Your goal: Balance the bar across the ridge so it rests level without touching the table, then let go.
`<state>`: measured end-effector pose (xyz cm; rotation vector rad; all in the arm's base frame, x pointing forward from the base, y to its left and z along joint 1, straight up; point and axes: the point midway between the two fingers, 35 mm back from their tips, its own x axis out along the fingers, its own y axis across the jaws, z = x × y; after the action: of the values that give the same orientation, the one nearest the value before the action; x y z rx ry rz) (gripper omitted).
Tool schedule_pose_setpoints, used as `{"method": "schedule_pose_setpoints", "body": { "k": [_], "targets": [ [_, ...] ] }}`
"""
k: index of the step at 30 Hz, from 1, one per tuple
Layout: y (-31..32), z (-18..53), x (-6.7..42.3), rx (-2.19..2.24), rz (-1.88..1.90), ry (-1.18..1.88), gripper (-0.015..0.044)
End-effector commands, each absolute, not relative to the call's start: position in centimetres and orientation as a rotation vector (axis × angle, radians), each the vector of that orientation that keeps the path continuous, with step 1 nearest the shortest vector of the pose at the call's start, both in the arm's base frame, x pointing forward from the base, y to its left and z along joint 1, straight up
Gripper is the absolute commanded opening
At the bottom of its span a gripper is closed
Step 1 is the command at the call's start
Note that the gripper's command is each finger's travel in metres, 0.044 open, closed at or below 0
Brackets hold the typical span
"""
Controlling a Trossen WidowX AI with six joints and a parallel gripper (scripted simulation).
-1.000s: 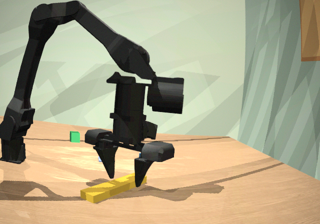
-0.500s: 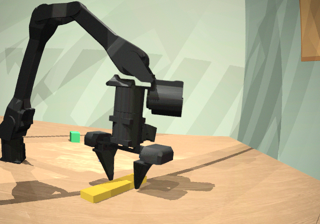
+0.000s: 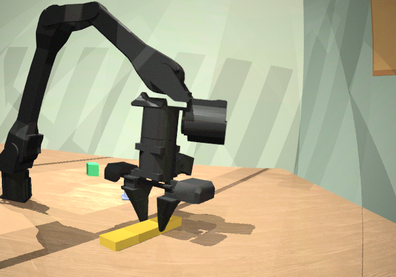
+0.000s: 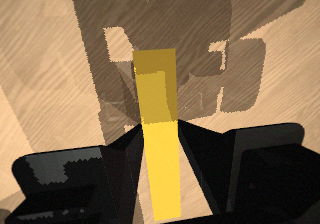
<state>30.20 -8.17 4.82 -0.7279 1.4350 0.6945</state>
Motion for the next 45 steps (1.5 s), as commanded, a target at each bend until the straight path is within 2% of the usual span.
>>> {"method": "schedule_pose_setpoints", "body": {
  "k": [1, 3, 38, 45],
  "targets": [
    [-8.2, 5.0, 30.2, -0.728, 0.694, 1.435, 0.0052],
    [-8.2, 5.4, 30.3, -0.728, 0.694, 1.435, 0.0],
    [-8.0, 14.0, 30.1, -0.723, 0.695, 1.431, 0.0],
    [-5.5, 14.1, 30.6, -0.784, 0.756, 1.408, 0.0]
  ]
}}
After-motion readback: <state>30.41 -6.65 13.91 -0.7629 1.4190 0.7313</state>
